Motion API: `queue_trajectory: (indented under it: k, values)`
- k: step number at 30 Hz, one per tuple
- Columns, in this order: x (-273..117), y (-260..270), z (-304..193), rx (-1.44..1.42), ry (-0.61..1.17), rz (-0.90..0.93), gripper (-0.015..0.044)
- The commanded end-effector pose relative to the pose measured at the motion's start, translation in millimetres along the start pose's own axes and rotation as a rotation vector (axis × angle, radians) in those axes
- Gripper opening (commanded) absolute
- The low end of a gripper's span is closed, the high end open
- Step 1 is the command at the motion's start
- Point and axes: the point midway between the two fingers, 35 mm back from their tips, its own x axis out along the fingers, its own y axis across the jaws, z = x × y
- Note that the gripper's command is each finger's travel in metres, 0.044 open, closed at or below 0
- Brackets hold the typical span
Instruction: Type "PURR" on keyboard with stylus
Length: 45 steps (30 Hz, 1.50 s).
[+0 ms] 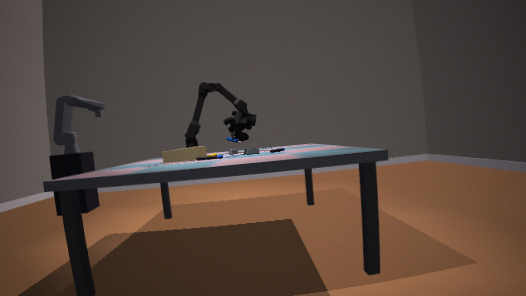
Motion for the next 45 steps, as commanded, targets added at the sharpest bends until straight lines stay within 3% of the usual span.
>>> queue_trajectory:
  k: [1,24,45]
  values:
    - [-6,4,3,-0.162,-0.023,-0.024,0.0]
    - [-47,31,14,-1.106,-0.115,-0.202,0.0]
    - [-87,59,17,-1.945,-0.082,-0.463,0.0]
